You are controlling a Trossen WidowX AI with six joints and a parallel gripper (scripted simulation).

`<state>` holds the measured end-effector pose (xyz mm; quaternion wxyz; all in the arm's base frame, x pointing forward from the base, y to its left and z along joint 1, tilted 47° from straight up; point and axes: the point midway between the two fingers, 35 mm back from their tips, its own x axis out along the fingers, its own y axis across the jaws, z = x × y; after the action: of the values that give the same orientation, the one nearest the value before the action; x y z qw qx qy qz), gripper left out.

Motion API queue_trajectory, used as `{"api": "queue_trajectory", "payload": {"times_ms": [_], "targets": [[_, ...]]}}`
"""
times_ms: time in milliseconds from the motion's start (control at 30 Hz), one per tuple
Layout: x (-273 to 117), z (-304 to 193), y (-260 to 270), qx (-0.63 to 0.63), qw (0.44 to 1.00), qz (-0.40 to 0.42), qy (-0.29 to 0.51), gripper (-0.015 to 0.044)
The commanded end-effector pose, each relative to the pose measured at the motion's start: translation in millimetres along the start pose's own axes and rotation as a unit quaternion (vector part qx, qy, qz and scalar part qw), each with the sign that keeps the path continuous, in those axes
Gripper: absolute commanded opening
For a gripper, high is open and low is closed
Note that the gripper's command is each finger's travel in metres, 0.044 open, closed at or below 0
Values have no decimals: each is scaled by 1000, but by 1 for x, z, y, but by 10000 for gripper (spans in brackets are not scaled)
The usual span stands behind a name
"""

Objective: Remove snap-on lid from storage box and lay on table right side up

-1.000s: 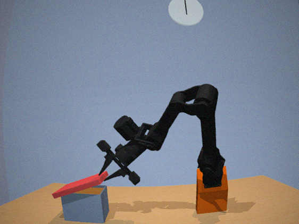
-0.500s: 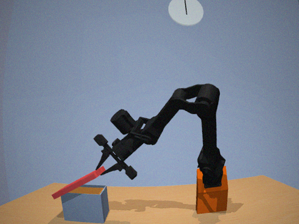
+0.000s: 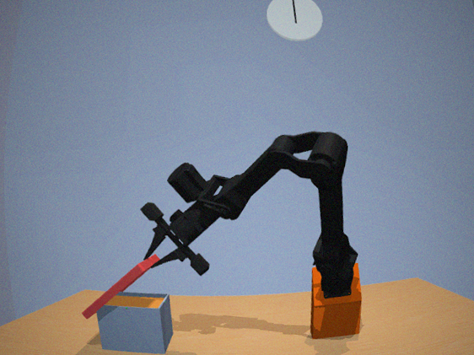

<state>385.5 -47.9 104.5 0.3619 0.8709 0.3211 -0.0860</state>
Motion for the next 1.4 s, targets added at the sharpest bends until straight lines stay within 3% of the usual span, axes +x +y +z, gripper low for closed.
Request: {"api": "queue_trajectory", "payload": {"times_ms": [0,1367], "targets": [[1,1,12,-5,1000,4,0,0],[-23,1,47,-5,1000,4,-1,0]]}}
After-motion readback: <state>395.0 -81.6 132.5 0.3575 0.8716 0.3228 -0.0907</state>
